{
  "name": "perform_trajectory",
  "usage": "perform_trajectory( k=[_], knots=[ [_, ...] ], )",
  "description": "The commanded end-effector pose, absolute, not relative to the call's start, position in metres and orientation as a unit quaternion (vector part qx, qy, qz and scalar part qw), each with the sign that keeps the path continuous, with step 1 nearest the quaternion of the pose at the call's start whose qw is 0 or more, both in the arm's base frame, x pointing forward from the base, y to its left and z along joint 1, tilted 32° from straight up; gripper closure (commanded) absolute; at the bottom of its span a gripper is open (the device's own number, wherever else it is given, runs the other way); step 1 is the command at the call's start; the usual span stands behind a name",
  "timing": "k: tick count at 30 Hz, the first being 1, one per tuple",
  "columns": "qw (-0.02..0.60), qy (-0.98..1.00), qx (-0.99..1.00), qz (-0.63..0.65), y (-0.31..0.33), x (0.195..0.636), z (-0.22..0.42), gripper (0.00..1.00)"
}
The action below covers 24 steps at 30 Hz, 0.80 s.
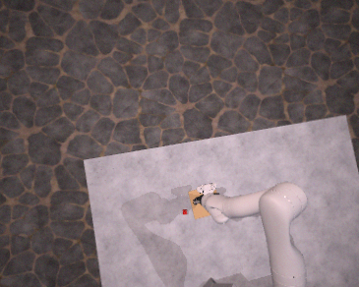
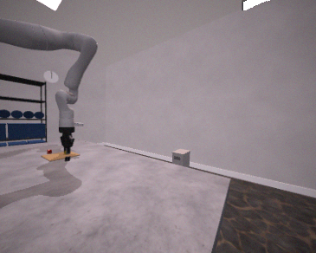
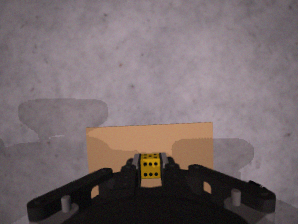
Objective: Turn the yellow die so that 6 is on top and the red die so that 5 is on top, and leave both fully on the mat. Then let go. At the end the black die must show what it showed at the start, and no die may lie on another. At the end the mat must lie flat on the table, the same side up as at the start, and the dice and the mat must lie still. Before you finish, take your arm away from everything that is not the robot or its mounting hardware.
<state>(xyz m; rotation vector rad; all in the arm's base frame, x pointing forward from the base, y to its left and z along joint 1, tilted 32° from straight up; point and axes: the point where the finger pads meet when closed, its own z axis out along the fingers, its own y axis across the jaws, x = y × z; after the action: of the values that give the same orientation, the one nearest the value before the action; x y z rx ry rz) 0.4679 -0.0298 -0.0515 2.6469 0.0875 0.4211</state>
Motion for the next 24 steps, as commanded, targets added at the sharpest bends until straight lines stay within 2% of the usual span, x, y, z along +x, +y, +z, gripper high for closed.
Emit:
perform_trajectory(
  k=[1,13,17,21,22,24],
  knots=[
    [0.228,0.032,0.961,0.154,-0.0293,0.4682,-0.0510,0.85],
    [0.228,0.032,0.961,0.154,-0.0293,0.4682,-0.0510,0.85],
    [0.228,0.032,0.961,0.154,-0.0293,0.4682,-0.0510,0.77],
    [0.228,0.032,0.961,0.154,-0.0293,0.4682,-0.0510,0.77],
    [0.228,0.032,0.961,0.154,-0.0293,0.4682,-0.0510,0.73],
    [0.228,0.032,0.961,0.154,-0.0293,0.4682,-0.0510,0.73]
  ],
)
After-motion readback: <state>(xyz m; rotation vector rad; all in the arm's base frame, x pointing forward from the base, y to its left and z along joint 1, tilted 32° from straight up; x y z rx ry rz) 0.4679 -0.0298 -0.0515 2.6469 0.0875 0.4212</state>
